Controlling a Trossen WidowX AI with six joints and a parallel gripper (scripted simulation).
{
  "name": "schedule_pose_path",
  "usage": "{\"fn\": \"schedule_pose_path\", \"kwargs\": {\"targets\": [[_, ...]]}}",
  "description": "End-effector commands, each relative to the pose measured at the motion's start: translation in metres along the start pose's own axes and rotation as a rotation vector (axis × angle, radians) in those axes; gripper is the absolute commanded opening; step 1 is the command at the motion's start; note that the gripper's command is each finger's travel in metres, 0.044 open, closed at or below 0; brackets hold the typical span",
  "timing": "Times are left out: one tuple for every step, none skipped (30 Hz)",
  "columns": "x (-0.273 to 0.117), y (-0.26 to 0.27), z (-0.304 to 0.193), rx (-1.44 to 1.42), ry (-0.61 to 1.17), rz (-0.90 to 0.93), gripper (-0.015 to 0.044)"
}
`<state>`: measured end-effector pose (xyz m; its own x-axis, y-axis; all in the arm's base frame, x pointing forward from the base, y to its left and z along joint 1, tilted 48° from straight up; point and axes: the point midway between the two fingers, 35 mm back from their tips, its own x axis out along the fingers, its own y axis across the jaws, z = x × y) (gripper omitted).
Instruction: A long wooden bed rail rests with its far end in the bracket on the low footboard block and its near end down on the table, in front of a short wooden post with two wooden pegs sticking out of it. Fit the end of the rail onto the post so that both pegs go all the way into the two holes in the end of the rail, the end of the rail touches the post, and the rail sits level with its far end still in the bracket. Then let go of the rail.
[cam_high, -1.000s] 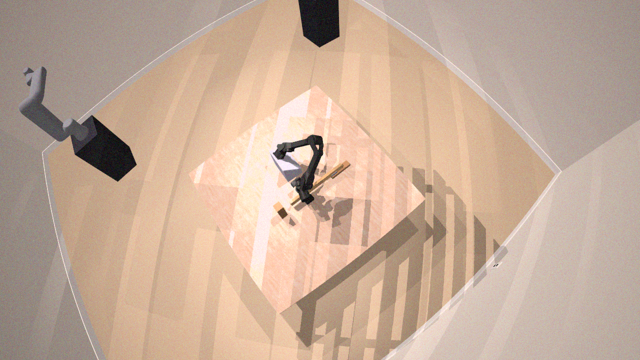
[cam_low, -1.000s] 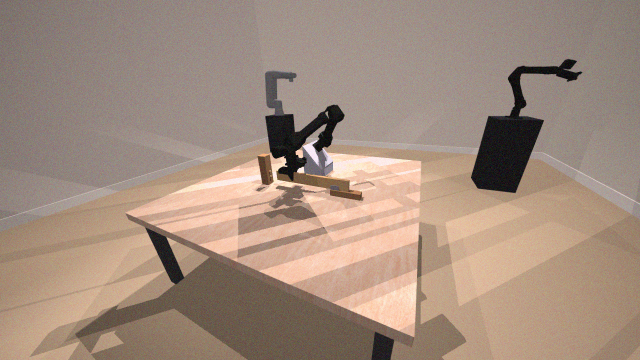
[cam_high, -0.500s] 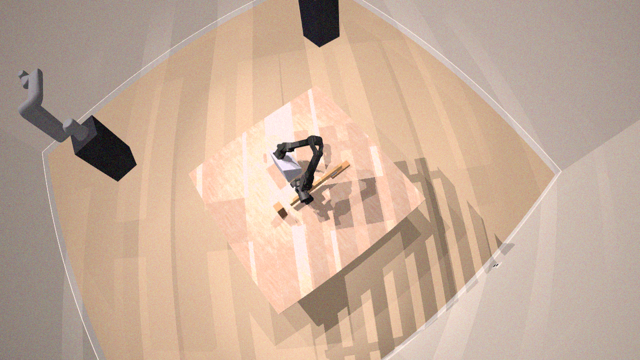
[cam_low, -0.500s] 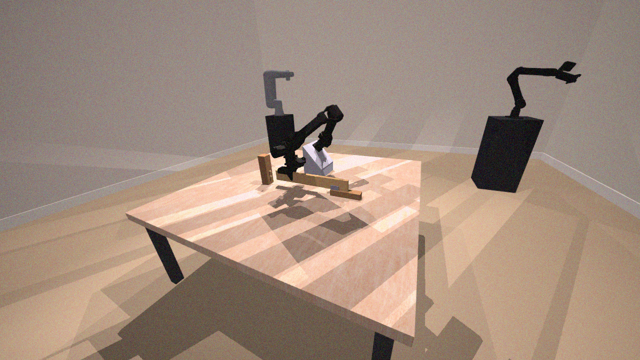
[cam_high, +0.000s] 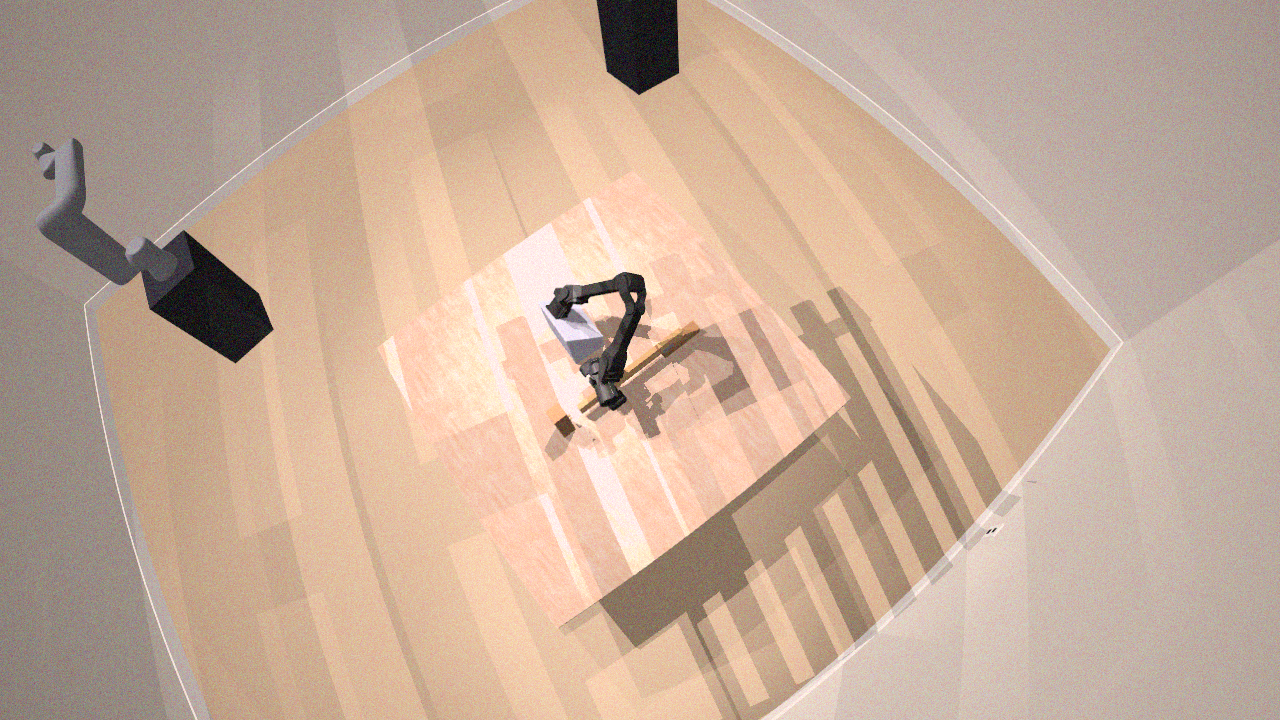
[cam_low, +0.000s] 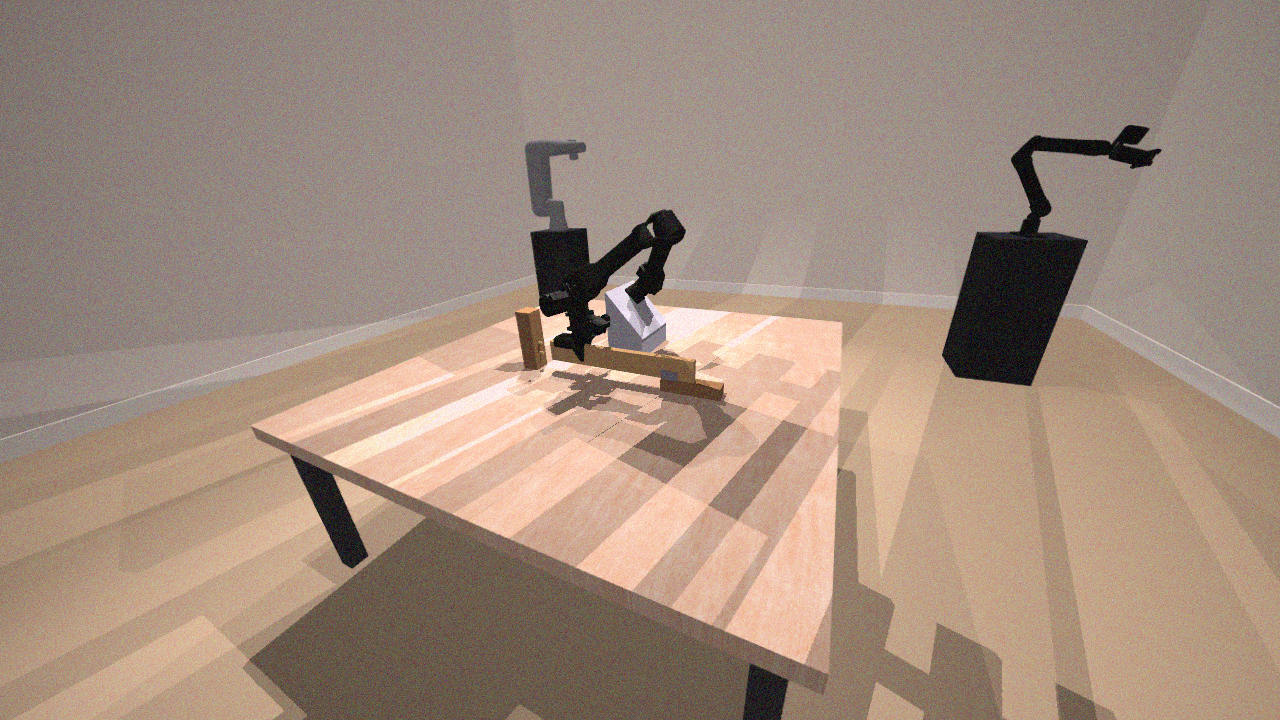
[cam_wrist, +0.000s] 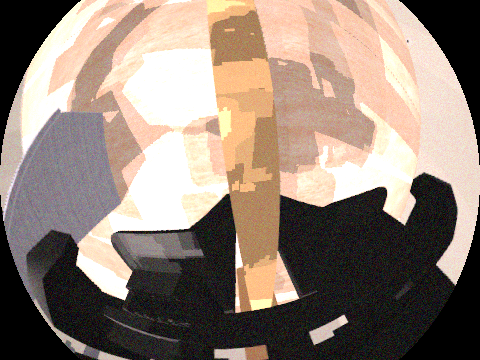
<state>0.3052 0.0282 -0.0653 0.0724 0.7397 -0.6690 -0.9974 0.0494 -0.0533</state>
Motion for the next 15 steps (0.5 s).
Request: {"fn": "schedule_pose_path", "kwargs": {"targets": [[-0.0021,-0.0025,-0.0036,0.000,0.005,-0.007,0.0000],[-0.0021,-0.0025,-0.0039,0.000,0.005,-0.007,0.0000],[-0.0022,-0.0025,-0.0042,0.000,0.005,-0.007,0.0000],[-0.0022,-0.0026,-0.0045,0.000,0.005,-0.007,0.0000],[-0.0023,-0.0026,-0.0048,0.000,0.005,-0.007,0.0000],[-0.0024,-0.0026,-0.0051,0.000,0.005,-0.007,0.0000],[-0.0024,-0.0027,-0.0054,0.000,0.005,-0.007,0.0000],[-0.0025,-0.0027,-0.0058,0.000,0.005,-0.007,0.0000],[-0.0026,-0.0027,-0.0061,0.000,0.005,-0.008,0.0000],[-0.0027,-0.0027,-0.0063,0.000,0.005,-0.008,0.0000],[-0.0028,-0.0027,-0.0066,0.000,0.005,-0.008,0.0000],[-0.0029,-0.0027,-0.0069,0.000,0.005,-0.008,0.0000],[-0.0030,-0.0027,-0.0072,0.000,0.005,-0.008,0.0000],[-0.0031,-0.0027,-0.0075,0.000,0.005,-0.008,0.0000],[-0.0032,-0.0028,-0.0078,0.000,0.006,-0.008,0.0000]]}}
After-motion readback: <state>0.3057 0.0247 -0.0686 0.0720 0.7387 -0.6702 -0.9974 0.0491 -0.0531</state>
